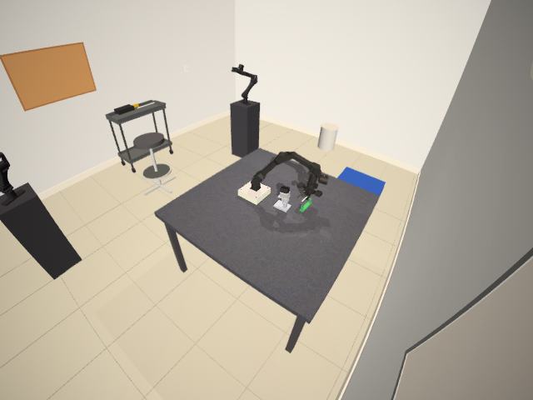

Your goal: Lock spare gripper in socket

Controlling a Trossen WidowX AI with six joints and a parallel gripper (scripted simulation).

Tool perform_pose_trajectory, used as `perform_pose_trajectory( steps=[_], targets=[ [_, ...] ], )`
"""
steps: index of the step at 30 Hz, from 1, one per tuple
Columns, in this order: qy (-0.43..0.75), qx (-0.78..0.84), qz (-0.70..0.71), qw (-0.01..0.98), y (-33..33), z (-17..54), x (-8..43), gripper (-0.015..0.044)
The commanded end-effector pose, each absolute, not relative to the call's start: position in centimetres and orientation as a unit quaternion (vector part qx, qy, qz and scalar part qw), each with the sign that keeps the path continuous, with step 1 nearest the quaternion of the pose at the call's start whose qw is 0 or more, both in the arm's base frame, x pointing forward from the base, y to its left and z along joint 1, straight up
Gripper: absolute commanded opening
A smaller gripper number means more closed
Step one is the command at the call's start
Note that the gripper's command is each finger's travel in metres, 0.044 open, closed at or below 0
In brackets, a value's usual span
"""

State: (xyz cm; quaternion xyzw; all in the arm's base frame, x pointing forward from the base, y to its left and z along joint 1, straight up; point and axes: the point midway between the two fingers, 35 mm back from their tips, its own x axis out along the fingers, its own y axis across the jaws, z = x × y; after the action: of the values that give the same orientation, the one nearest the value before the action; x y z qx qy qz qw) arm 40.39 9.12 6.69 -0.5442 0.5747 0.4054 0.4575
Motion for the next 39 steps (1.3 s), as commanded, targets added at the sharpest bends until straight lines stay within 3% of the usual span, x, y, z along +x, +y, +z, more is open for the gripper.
perform_pose_trajectory(
  steps=[1, 39],
  targets=[
    [0.575, -0.544, 0.406, 0.457, 9.1, 6.6, 40.4, 0.0000],
    [0.557, -0.561, 0.422, 0.444, 10.8, 8.5, 31.7, 0.0000]
  ],
)
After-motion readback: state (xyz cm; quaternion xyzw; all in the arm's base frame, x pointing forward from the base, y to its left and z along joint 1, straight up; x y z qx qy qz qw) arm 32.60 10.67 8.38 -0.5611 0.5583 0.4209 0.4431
